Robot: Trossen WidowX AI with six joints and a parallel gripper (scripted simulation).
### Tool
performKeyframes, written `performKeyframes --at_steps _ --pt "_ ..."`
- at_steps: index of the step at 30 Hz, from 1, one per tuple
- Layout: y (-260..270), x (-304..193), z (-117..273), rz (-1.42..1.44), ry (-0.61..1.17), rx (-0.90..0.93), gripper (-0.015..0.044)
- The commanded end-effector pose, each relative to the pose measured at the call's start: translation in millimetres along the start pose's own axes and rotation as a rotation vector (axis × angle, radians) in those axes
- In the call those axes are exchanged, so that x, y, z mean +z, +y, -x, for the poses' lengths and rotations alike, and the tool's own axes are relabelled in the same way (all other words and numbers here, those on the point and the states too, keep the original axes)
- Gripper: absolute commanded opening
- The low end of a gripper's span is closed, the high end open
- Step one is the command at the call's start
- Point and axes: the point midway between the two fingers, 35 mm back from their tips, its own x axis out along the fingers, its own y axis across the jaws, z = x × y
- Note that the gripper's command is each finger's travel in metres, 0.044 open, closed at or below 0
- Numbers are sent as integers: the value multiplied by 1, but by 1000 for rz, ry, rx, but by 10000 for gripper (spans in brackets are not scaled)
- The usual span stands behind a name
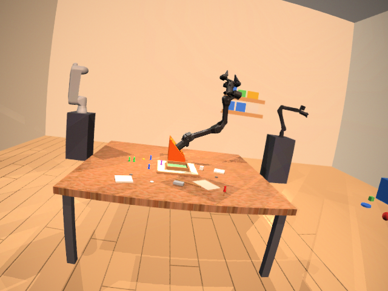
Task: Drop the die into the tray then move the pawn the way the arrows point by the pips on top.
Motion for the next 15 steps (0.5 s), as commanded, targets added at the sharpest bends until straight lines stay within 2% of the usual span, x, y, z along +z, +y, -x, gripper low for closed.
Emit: performKeyframes --at_steps 1,5,11,15 --pt "-1 0 0 1 2 -3 374" --pt "-20 -11 4 26 46 -62 275" --pt "-74 -43 24 103 192 -227 275" --pt "-127 -70 53 196 353 -386 275"
